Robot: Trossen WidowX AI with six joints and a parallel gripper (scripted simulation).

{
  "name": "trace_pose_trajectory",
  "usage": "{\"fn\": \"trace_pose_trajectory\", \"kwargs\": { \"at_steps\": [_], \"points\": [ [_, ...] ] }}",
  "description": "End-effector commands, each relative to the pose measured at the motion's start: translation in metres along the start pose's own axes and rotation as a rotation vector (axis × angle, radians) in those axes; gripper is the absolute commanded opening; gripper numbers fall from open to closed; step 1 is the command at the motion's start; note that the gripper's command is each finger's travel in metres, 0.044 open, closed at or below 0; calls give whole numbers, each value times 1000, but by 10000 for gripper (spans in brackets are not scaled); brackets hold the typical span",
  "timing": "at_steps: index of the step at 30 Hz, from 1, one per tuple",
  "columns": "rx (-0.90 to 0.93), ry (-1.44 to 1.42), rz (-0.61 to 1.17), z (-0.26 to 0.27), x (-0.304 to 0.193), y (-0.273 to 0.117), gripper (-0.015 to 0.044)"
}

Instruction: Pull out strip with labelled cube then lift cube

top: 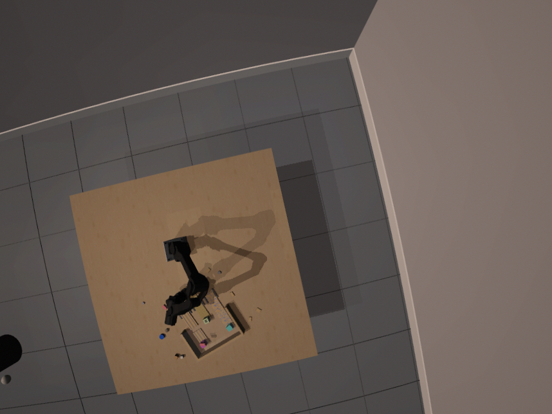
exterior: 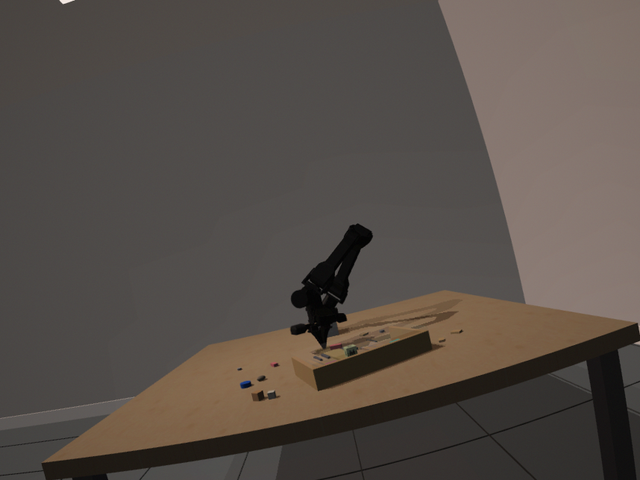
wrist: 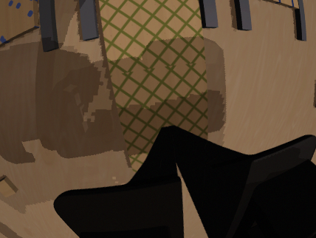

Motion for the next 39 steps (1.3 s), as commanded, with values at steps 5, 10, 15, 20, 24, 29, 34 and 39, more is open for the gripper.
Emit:
{"fn": "trace_pose_trajectory", "kwargs": {
  "at_steps": [5, 10, 15, 20, 24, 29, 34, 39],
  "points": [
    [0, 8, 27, 0, -18, 4, 0],
    [-1, 8, 28, -1, -25, 4, 0],
    [-1, 8, 28, -2, -32, 4, 0],
    [-1, 9, 28, -3, -39, 3, 0],
    [-1, 9, 28, -3, -45, 3, 0],
    [-1, 9, 29, -4, -51, 3, 0],
    [-1, 9, 29, -5, -58, 3, 0],
    [-1, 9, 29, -6, -65, 3, 0]
  ]
}}
Point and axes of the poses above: the point midway between the two fingers, 35 mm back from their tips, its own y axis out along the fingers, its own z axis across the jaws, x = y × z, the point moved 10 cm from there along -y, back along the fingers, and after that the axes turned 9 degrees about y, right-handed, at the moved point
